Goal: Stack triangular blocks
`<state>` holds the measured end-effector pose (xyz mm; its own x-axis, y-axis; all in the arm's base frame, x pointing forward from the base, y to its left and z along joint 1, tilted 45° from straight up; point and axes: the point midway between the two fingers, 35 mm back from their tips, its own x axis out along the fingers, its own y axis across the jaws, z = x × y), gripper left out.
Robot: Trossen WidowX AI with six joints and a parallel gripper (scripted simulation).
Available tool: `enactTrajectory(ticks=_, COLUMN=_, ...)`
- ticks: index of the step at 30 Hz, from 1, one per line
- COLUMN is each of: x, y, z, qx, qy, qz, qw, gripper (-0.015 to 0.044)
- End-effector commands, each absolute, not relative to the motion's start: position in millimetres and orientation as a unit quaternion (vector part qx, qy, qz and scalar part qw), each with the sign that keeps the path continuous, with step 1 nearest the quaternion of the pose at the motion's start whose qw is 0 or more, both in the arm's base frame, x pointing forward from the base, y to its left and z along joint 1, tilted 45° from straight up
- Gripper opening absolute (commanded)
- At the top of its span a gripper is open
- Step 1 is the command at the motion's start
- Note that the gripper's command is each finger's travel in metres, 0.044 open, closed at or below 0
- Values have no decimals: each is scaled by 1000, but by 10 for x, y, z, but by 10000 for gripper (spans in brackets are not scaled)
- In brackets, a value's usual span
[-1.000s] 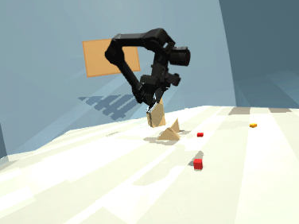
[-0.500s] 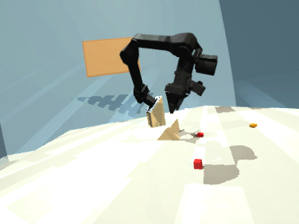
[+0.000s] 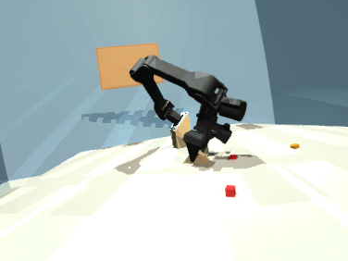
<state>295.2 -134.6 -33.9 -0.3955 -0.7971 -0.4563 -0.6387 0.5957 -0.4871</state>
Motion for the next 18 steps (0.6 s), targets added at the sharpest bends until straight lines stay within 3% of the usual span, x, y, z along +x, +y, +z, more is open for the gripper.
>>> enactTrajectory(ticks=1, x=2927, y=-1390, z=-357, qx=-436, qy=825, qz=-119, qw=339, gripper=440)
enactTrajectory(ticks=18, x=2928, y=-1408, z=-340, qx=-436, qy=825, qz=-119, qw=339, gripper=440)
